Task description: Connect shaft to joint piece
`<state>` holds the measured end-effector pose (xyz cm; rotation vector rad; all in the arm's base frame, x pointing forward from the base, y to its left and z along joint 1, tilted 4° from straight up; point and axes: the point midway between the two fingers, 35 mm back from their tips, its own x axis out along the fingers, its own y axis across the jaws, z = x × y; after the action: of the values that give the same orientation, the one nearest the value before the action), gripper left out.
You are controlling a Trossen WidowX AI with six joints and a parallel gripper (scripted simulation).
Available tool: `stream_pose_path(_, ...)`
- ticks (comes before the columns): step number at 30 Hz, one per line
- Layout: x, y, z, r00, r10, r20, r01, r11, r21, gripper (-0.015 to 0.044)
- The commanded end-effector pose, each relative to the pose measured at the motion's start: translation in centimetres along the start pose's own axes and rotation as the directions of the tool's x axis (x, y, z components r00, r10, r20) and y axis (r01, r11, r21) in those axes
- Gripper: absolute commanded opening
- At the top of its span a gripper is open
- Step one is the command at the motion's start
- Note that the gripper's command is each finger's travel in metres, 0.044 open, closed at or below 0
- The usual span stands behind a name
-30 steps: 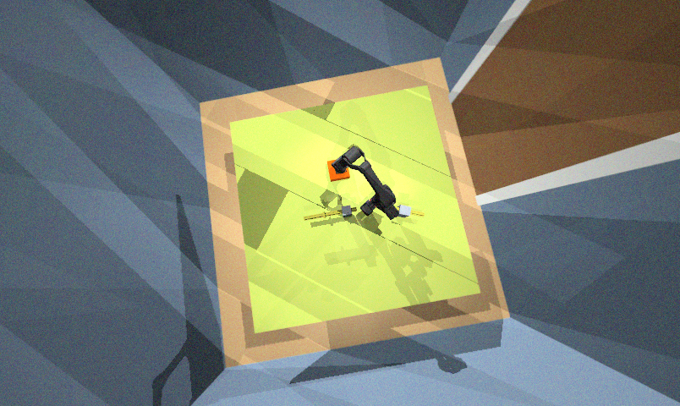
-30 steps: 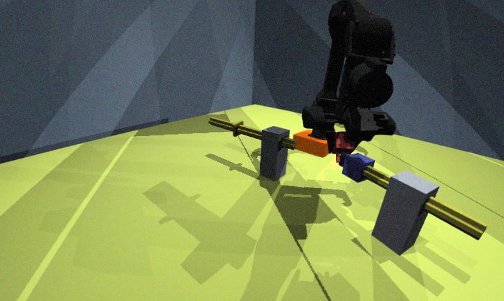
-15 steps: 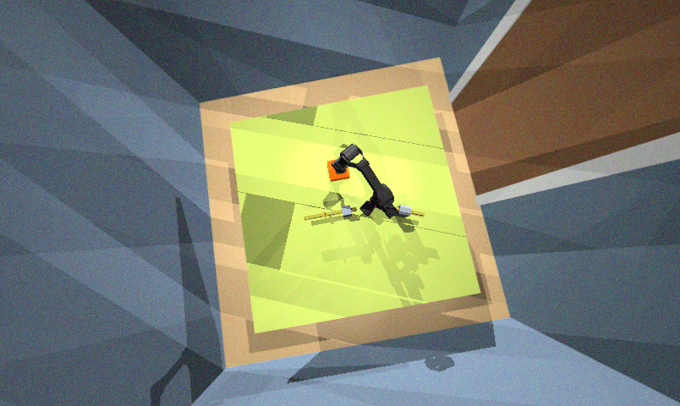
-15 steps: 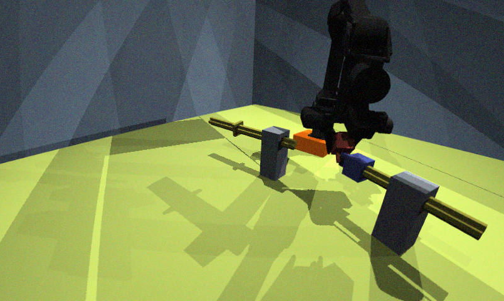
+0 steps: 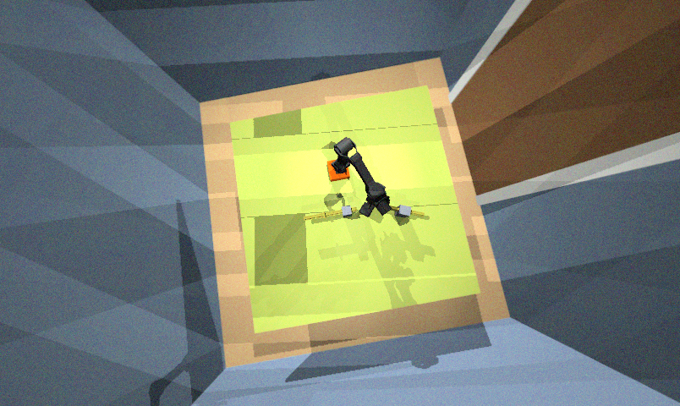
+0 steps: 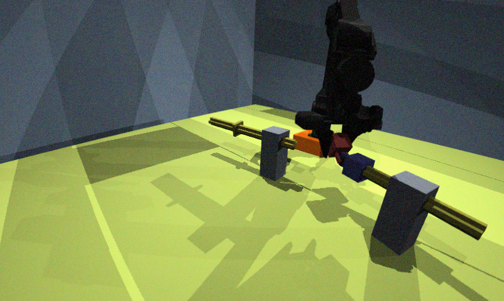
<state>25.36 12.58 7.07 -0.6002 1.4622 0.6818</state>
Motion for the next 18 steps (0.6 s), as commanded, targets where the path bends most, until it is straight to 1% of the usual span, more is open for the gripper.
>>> stream_pose_path(1, 0.19, -0.22, -0.10, 0.999, 0.005, 0.046, -0.003, 0.999, -0.052, 0.0000)
stream_pose_path(13, 0.84, -1.06, -0.29, 0.981, 0.052, 0.185, -0.007, 0.972, -0.235, 0.0000)
stream_pose_path(18, 0.91, -1.18, -0.29, 0.977, 0.063, 0.203, -0.007, 0.964, -0.264, 0.0000)
